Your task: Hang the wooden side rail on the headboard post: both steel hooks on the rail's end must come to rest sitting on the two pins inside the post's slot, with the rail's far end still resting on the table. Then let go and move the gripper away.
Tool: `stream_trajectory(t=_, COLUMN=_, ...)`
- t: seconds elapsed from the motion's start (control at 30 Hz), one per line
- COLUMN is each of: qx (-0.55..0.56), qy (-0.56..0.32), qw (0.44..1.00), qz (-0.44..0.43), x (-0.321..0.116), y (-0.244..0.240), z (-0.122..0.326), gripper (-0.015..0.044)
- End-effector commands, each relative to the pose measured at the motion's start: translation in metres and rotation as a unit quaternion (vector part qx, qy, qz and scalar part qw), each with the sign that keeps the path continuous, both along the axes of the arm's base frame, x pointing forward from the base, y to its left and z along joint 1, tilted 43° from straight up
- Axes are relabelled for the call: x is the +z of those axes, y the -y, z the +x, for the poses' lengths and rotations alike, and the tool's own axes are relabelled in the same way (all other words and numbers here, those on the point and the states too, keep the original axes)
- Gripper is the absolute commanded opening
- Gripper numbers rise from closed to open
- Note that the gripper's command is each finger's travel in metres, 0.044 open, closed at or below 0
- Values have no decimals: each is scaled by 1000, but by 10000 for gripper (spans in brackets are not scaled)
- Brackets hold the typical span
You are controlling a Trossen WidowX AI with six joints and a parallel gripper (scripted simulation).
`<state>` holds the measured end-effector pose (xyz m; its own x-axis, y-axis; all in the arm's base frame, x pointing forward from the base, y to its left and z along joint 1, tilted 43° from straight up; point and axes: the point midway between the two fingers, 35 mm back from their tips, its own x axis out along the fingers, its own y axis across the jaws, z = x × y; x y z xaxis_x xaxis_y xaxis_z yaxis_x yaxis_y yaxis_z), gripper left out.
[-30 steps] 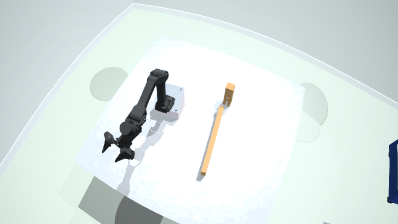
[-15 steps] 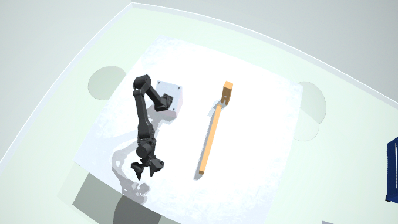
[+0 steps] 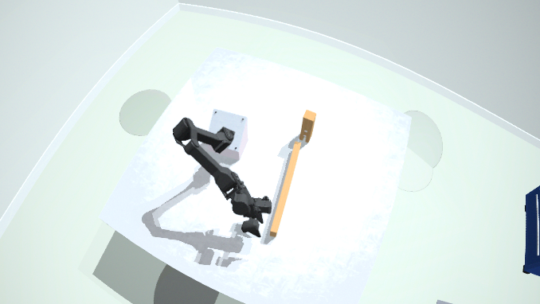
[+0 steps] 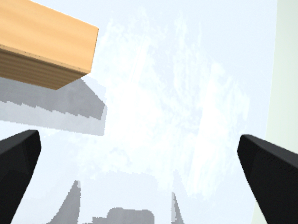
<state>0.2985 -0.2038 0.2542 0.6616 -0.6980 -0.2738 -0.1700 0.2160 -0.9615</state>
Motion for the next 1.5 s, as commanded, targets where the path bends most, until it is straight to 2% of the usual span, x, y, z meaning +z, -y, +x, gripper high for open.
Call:
stream_trajectory(t=0.0, qx=72, qy=-48, qw=996, qz=-1, x=-34, y=-35, z=23, gripper=440)
stream_trajectory(t=0.2, qx=206, qy=-140, qw=968, qz=-14, x=-100, y=-108, z=47, gripper=440)
stream_trajectory(t=0.4, qx=338, qy=-224, qw=913, qz=-40, x=-162, y=-183, z=42, gripper=440)
stream_trajectory(t=0.6, qx=468, qy=-302, qw=827, qz=-81, x=-222, y=-253, z=9, gripper=440)
stream_trajectory(t=0.8, qx=583, qy=-366, qw=714, qz=-132, x=-273, y=-304, z=-47, gripper=440)
stream_trajectory(t=0.93, qx=636, qy=-394, qw=643, qz=-163, x=-296, y=-321, z=-83, gripper=440)
stream_trajectory(t=1.47, qx=639, qy=-395, qw=640, qz=-164, x=-297, y=-322, z=-84, gripper=440)
